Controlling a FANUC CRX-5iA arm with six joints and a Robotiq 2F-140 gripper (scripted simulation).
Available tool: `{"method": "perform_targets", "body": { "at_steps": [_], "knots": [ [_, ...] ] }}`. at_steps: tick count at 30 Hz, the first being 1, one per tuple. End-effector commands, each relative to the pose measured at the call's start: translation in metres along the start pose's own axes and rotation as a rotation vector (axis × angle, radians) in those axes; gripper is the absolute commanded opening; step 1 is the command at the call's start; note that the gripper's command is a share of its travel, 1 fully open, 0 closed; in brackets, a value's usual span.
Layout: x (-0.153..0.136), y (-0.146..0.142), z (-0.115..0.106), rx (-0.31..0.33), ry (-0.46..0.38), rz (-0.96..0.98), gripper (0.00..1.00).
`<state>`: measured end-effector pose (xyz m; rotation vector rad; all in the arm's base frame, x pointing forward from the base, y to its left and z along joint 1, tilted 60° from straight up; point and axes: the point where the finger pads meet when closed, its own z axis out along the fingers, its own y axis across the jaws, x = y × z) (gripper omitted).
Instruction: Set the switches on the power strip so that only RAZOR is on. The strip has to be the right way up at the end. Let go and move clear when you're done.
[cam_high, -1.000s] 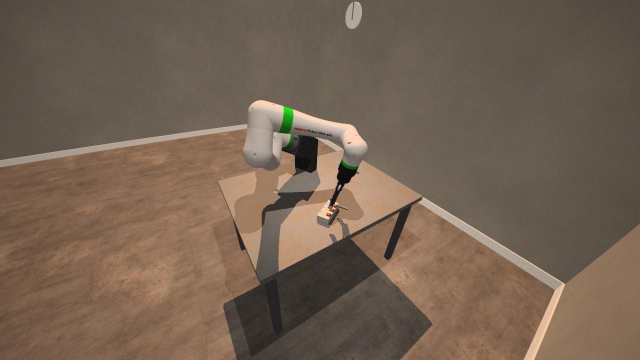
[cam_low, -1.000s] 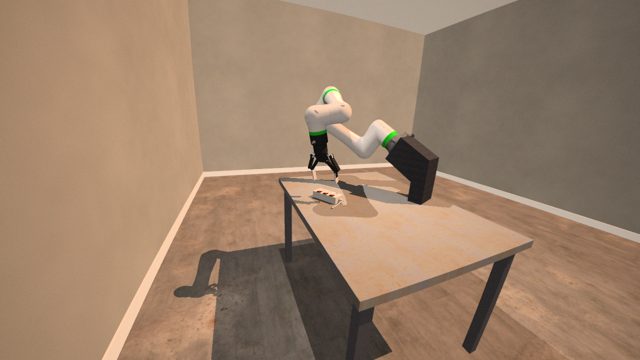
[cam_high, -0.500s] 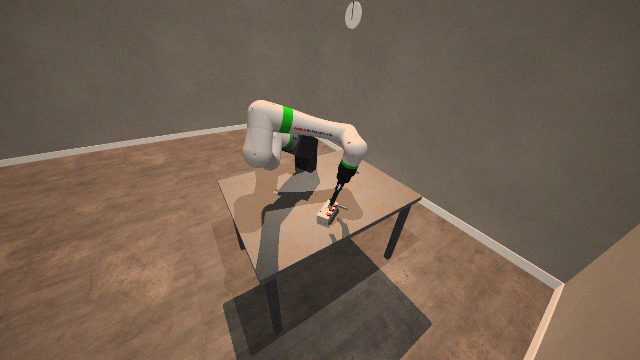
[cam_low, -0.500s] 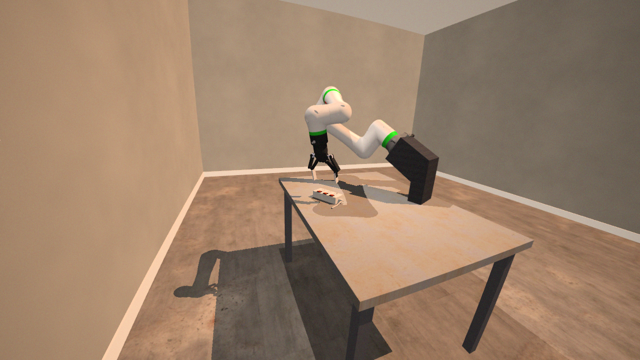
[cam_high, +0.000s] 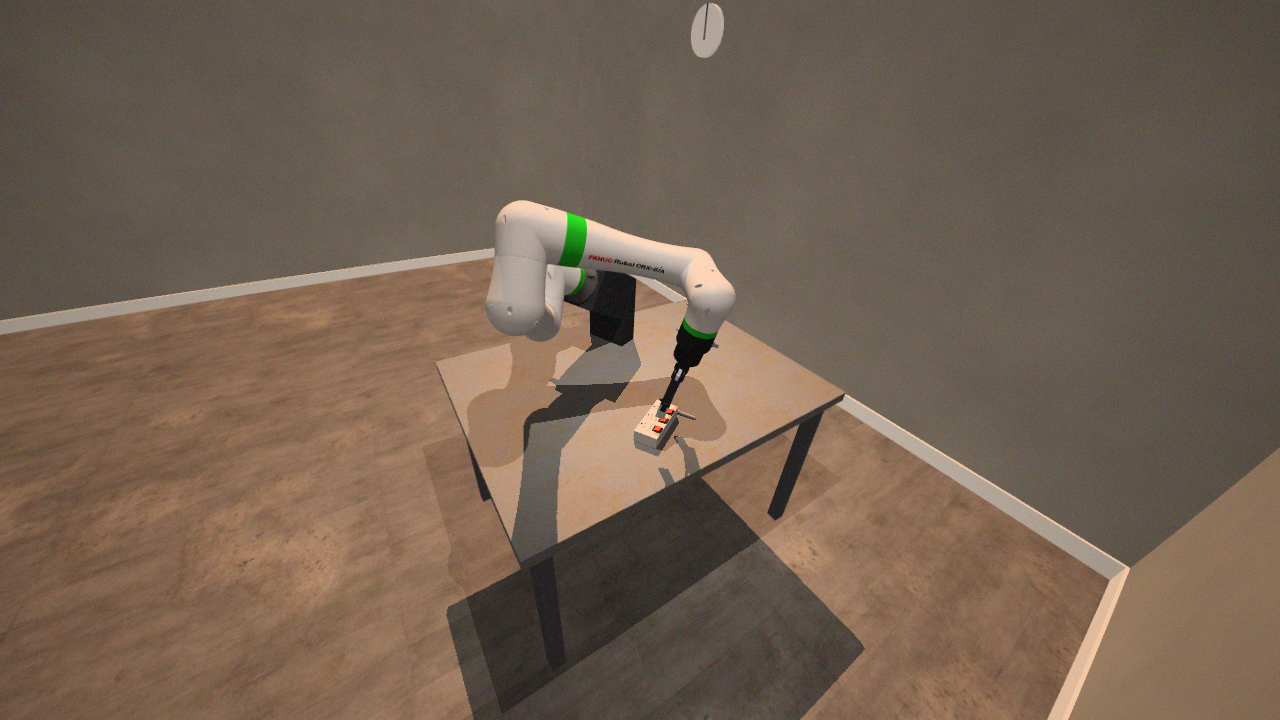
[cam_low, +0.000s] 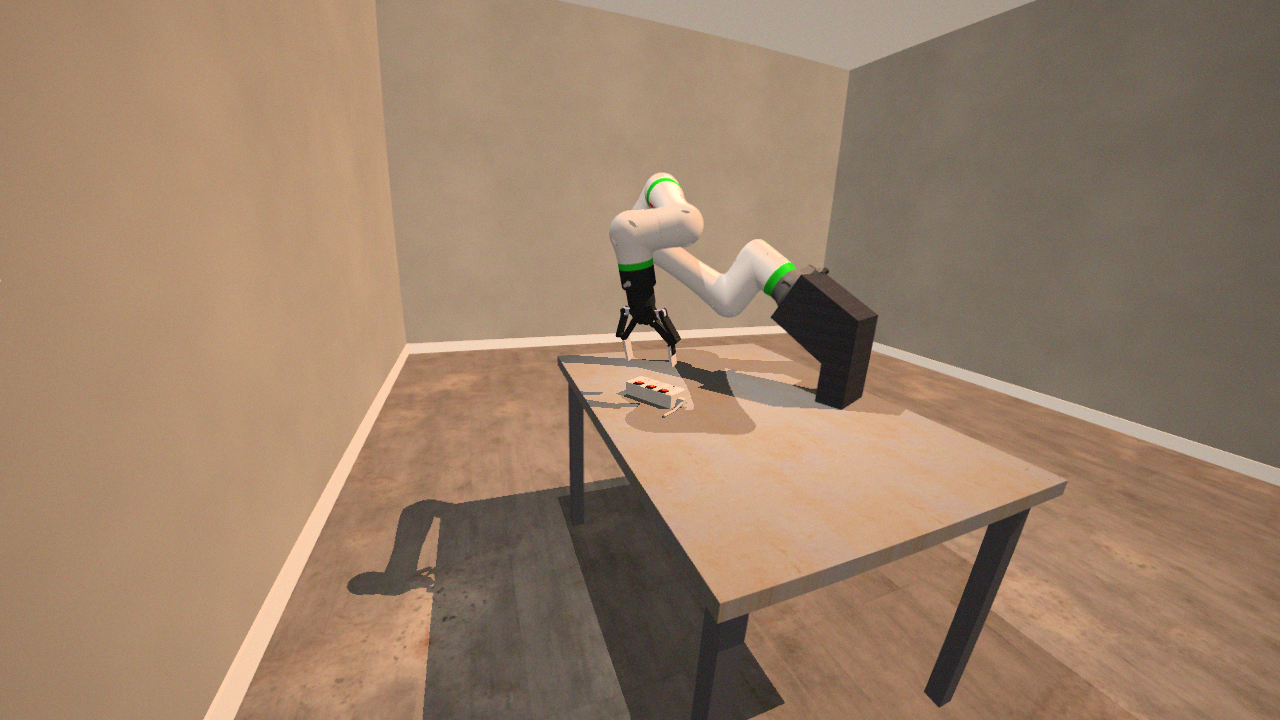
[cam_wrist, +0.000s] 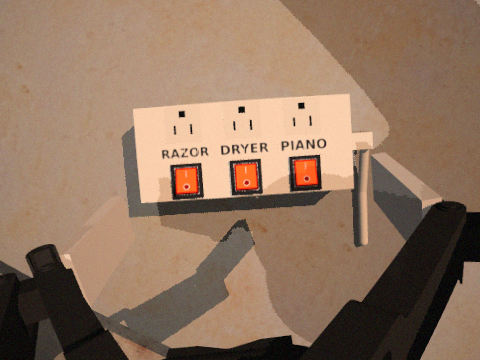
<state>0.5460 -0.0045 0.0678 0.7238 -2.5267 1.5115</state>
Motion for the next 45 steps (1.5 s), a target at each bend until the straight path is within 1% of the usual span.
{"method": "perform_targets", "body": {
  "at_steps": [1, 25, 27, 29, 31, 33, 34, 36, 37, 38, 39, 41, 42, 43, 45],
  "knots": [
    [0.000, 0.000, 0.000, 0.000, 0.000, 0.000, 1.00],
    [0.000, 0.000, 0.000, 0.000, 0.000, 0.000, 1.00],
    [0.000, 0.000, -0.001, 0.002, -0.006, -0.021, 1.00],
    [0.001, 0.001, -0.008, 0.017, -0.033, -0.133, 1.00],
    [0.003, 0.004, -0.019, 0.047, -0.076, -0.326, 1.00],
    [0.003, 0.004, -0.019, 0.047, -0.076, -0.326, 1.00],
    [0.004, 0.006, -0.025, 0.072, -0.104, -0.462, 1.00],
    [0.004, 0.006, -0.025, 0.072, -0.104, -0.462, 1.00],
    [0.006, 0.008, -0.032, 0.097, -0.127, -0.585, 1.00],
    [0.006, 0.008, -0.032, 0.097, -0.127, -0.585, 1.00],
    [0.007, 0.010, -0.037, 0.122, -0.145, -0.689, 1.00],
    [0.007, 0.010, -0.037, 0.123, -0.147, -0.697, 1.00],
    [0.009, 0.012, -0.042, 0.147, -0.162, -0.792, 1.00],
    [0.009, 0.012, -0.042, 0.147, -0.162, -0.792, 1.00],
    [0.010, 0.015, -0.047, 0.177, -0.178, -0.904, 1.00]
  ]
}}
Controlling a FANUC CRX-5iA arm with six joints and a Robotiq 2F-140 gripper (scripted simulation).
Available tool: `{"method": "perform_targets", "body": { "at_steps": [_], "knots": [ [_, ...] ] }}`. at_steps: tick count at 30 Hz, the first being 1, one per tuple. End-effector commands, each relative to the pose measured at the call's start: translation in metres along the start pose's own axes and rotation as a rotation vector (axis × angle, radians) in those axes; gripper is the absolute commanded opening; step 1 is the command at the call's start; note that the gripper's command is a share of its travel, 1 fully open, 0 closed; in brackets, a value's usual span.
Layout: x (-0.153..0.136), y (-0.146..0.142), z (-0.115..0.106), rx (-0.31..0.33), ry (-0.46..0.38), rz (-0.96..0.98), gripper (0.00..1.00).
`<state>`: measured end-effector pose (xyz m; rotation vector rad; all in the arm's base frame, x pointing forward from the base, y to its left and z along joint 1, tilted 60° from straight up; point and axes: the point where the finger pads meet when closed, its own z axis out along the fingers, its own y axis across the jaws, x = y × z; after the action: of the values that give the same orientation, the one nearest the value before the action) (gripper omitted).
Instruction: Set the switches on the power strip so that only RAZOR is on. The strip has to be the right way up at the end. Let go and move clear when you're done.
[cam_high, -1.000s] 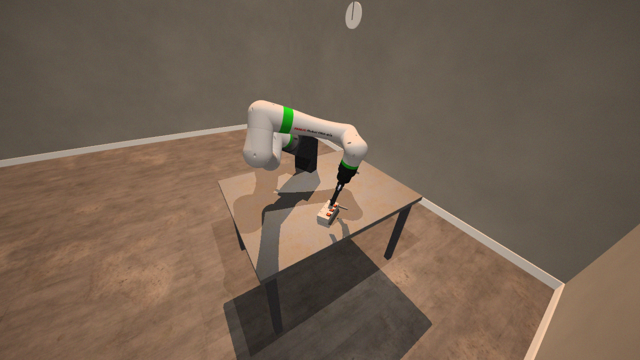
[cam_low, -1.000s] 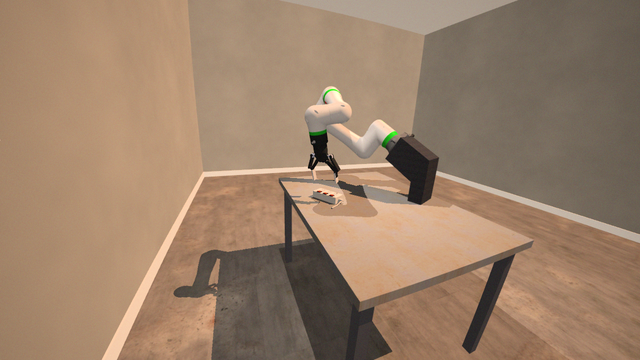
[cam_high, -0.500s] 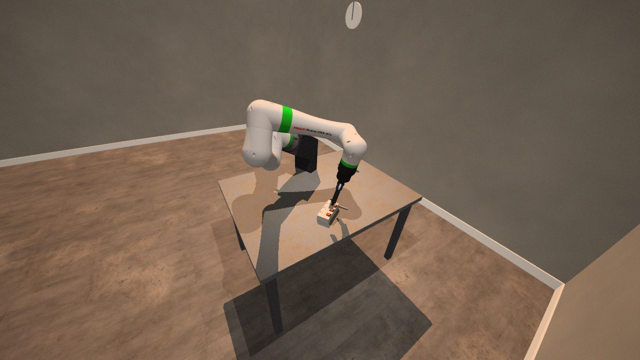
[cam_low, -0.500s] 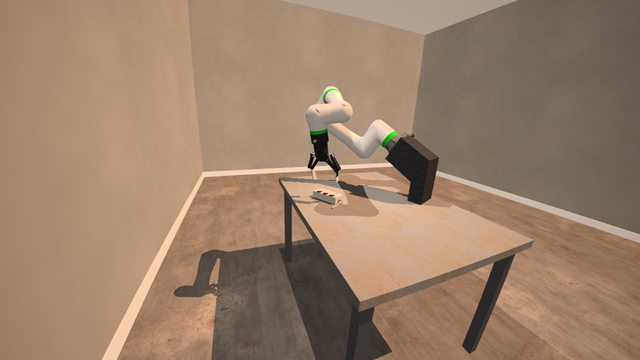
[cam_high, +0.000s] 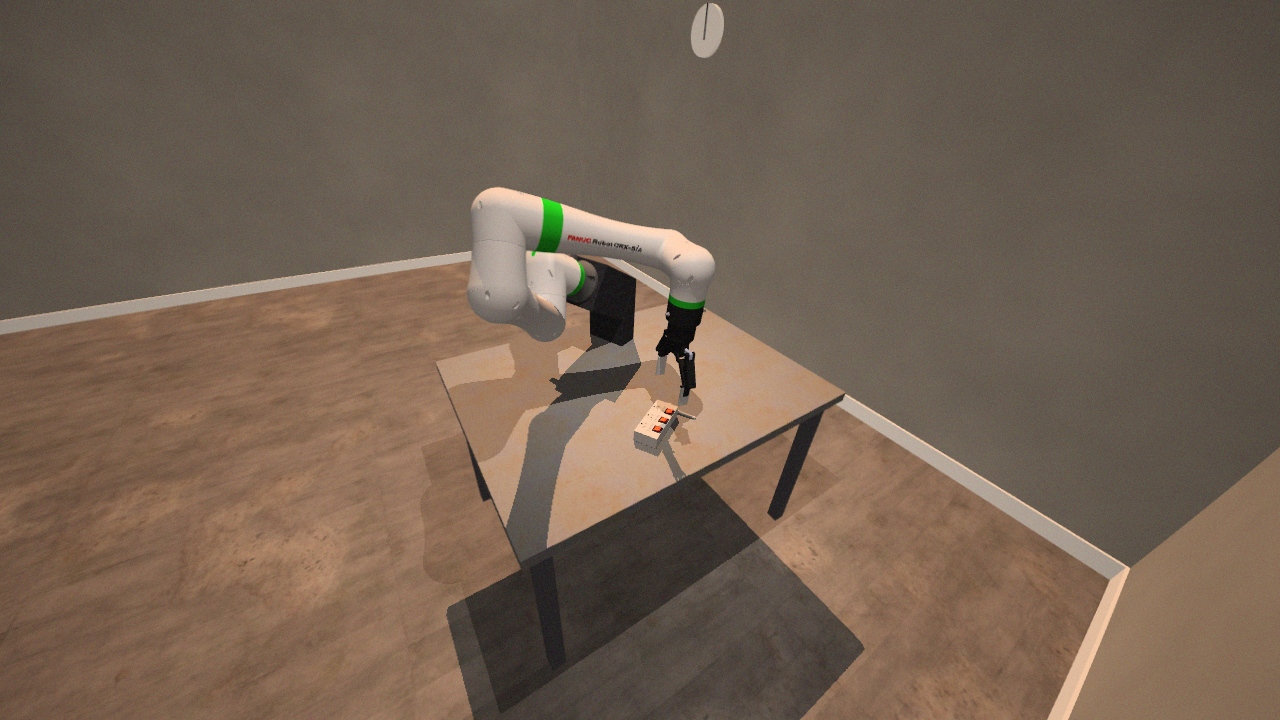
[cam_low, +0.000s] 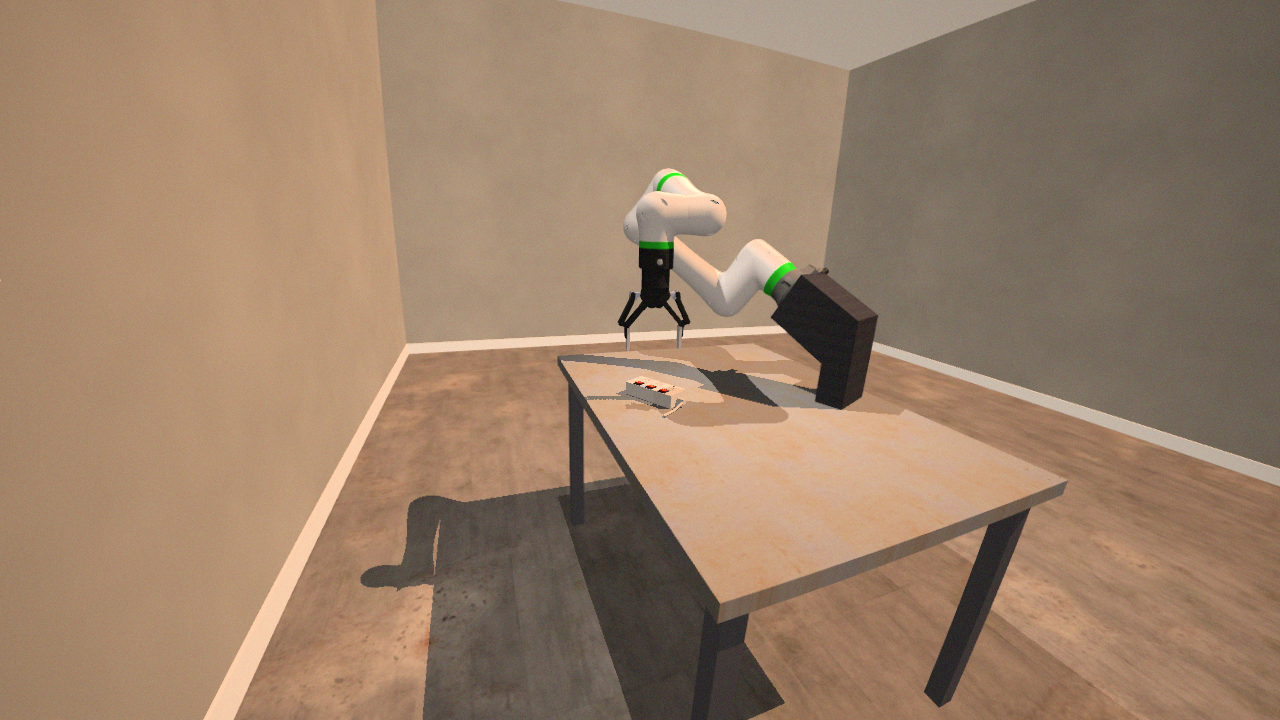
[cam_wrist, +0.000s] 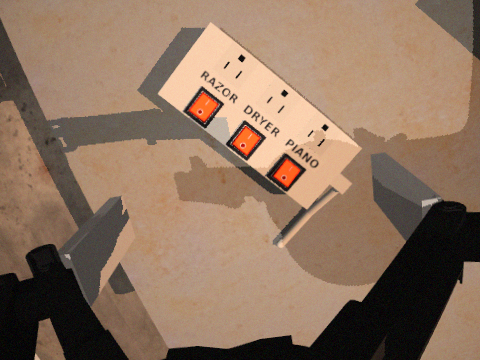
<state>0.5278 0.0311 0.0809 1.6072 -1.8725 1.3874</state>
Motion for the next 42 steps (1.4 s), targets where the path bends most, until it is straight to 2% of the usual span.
{"method": "perform_targets", "body": {
  "at_steps": [1, 16, 18, 20, 22, 24, 27, 28, 42],
  "knots": [
    [-0.001, 0.003, -0.009, 0.035, -0.036, -0.182, 1.00],
    [-0.001, 0.003, -0.009, 0.036, -0.036, -0.189, 1.00],
    [-0.001, 0.001, -0.001, 0.037, -0.035, -0.271, 1.00],
    [0.001, -0.002, 0.016, 0.040, -0.032, -0.448, 1.00],
    [0.001, -0.002, 0.016, 0.040, -0.032, -0.448, 1.00],
    [0.003, -0.005, 0.033, 0.041, -0.031, -0.627, 1.00],
    [0.004, -0.005, 0.041, 0.042, -0.030, -0.714, 1.00],
    [0.004, -0.005, 0.041, 0.042, -0.030, -0.714, 0.00],
    [0.004, -0.005, 0.041, 0.042, -0.030, -0.714, 0.00]
  ]
}}
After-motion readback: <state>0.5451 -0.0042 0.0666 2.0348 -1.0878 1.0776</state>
